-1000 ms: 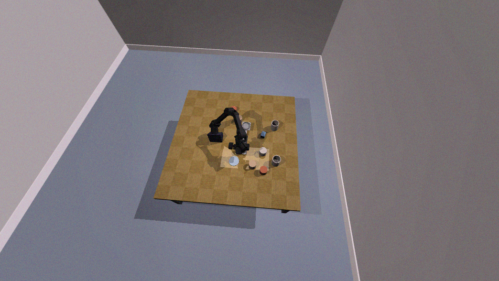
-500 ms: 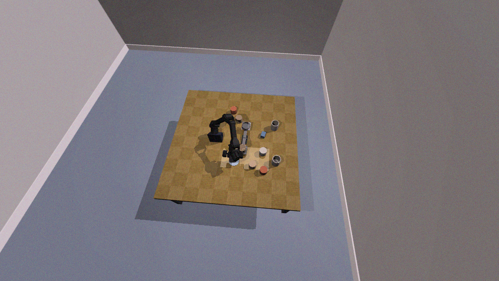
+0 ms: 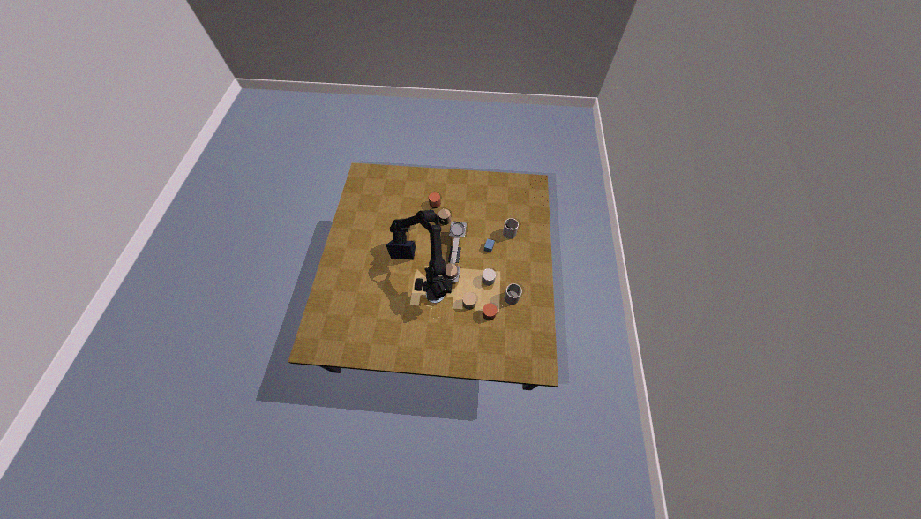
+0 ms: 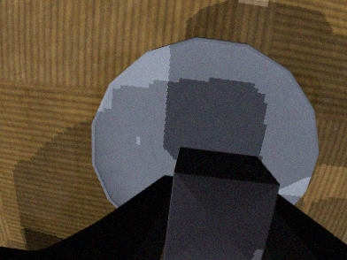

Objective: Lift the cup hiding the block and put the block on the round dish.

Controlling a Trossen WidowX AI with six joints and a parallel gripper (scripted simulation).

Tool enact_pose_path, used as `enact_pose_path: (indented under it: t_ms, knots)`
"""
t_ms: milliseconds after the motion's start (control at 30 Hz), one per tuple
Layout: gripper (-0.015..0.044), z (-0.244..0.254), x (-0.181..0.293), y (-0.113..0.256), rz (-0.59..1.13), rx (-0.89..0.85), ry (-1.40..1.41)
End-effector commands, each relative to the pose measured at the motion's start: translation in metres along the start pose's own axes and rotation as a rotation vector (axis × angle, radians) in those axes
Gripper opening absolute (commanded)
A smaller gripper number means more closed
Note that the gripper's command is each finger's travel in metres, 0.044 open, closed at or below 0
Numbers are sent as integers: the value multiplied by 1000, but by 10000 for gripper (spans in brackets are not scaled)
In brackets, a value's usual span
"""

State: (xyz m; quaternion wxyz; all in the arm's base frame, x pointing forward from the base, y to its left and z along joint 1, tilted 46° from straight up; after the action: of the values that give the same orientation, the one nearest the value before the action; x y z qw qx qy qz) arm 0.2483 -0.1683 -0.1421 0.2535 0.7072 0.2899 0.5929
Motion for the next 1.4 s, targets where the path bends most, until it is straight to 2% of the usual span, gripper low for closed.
enact_pose_path:
  t_ms: [0, 367, 867, 933, 1067, 1233, 1367]
  knots:
    - [0, 2, 0, 0, -4, -16, -1]
    - [0, 2, 0, -17, -3, -16, -1]
    - [394, 1, 0, -13, -5, -8, 2]
    - [440, 2, 0, -4, -6, -11, 2]
    - [440, 1, -1, 43, -6, -15, -2]
    - [440, 1, -1, 48, -6, -16, -2]
    - [440, -3, 0, 87, -4, -20, -9]
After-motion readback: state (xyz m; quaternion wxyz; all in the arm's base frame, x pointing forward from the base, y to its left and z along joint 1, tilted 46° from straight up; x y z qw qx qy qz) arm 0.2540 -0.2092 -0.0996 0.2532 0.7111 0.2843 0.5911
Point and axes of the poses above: the point midway between the two fingers, 35 mm back from their tips, its own y axis back along the fingers, its own z axis across the jaws, x = y × z, the point moved 8 cm from there along y, back along the fingers, and after that the axes turned 14 degrees about -y, right-handed, at the moved point
